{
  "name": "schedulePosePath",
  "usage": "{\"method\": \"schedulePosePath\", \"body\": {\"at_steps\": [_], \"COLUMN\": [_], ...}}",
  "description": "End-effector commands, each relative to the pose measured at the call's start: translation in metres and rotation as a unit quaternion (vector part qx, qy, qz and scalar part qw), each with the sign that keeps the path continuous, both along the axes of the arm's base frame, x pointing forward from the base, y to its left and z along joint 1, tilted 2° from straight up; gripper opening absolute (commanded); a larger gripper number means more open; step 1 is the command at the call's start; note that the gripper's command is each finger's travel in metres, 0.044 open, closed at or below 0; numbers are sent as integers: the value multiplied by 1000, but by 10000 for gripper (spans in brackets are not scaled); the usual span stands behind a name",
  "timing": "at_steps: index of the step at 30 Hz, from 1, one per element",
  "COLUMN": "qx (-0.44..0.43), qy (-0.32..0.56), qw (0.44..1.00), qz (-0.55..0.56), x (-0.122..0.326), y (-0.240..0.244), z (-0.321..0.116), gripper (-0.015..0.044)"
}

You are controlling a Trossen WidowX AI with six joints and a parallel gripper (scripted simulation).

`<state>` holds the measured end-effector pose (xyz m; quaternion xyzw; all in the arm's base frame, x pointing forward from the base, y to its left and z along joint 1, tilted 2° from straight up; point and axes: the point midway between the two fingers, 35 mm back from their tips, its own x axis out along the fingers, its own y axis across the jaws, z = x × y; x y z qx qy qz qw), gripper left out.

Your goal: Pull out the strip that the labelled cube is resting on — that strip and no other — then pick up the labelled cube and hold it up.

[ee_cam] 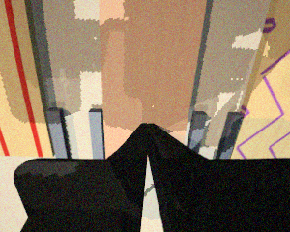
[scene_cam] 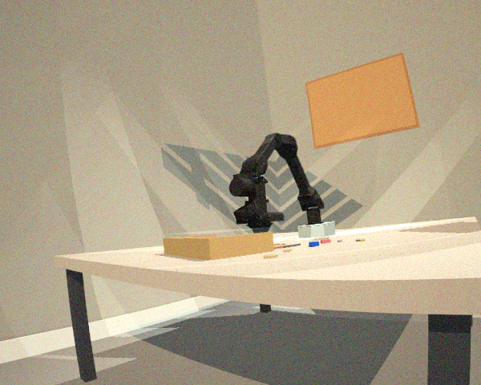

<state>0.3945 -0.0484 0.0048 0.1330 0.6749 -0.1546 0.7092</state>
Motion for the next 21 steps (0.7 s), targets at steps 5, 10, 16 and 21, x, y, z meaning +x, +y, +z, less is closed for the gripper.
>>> {"method": "schedulePosePath", "body": {"at_steps": [5,10,16,21], "qx": [2,2,2,2], "qy": [0,0,0,0], "qw": [1000,1000,1000,1000], "qz": [1,1,1,1], "x": [0,1,1,1], "y": [0,0,0,0], "z": [-2,-3,-4,-4], "gripper": [0,0,0,0]}}
